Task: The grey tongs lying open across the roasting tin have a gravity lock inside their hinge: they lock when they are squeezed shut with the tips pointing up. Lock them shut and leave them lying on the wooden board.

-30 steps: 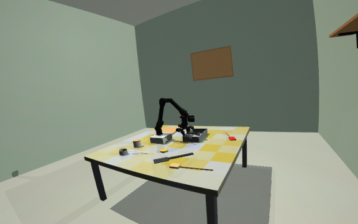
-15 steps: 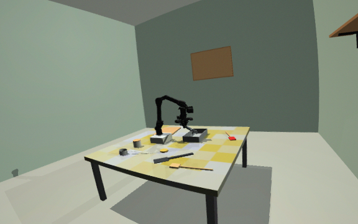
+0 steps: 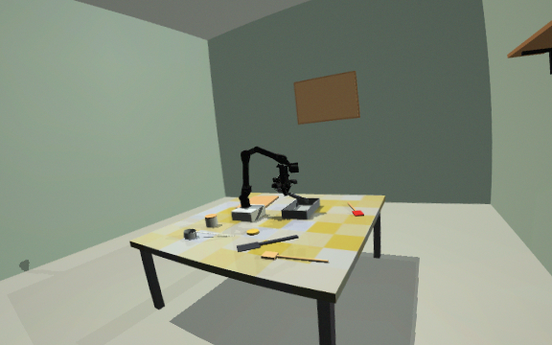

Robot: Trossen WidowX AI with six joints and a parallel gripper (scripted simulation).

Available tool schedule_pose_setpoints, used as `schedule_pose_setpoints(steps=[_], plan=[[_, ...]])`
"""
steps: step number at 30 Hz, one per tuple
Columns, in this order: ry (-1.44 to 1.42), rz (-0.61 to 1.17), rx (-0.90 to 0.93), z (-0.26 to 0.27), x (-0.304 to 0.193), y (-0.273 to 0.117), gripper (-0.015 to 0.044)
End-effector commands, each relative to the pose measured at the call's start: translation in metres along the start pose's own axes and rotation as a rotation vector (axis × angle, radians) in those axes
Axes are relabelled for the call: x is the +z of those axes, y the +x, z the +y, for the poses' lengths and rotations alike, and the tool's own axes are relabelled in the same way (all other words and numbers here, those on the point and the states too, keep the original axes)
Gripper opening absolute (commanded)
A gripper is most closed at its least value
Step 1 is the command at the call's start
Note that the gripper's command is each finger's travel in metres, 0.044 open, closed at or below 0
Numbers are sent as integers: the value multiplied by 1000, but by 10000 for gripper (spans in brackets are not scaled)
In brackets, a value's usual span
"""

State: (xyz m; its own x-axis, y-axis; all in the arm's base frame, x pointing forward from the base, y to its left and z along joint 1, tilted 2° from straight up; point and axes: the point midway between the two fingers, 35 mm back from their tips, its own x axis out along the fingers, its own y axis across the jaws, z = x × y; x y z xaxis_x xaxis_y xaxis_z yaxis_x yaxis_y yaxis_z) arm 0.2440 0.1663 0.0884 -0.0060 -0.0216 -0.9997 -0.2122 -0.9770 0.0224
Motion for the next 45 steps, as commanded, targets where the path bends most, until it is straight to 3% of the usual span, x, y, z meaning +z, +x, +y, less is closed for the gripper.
schedule_pose_setpoints(steps=[1,33,45], plan=[[-107,3,-8,-20,14,-2,-150],[-825,1,-23,-107,162,-7,-150],[-918,1,-28,-111,186,-8,-150]])
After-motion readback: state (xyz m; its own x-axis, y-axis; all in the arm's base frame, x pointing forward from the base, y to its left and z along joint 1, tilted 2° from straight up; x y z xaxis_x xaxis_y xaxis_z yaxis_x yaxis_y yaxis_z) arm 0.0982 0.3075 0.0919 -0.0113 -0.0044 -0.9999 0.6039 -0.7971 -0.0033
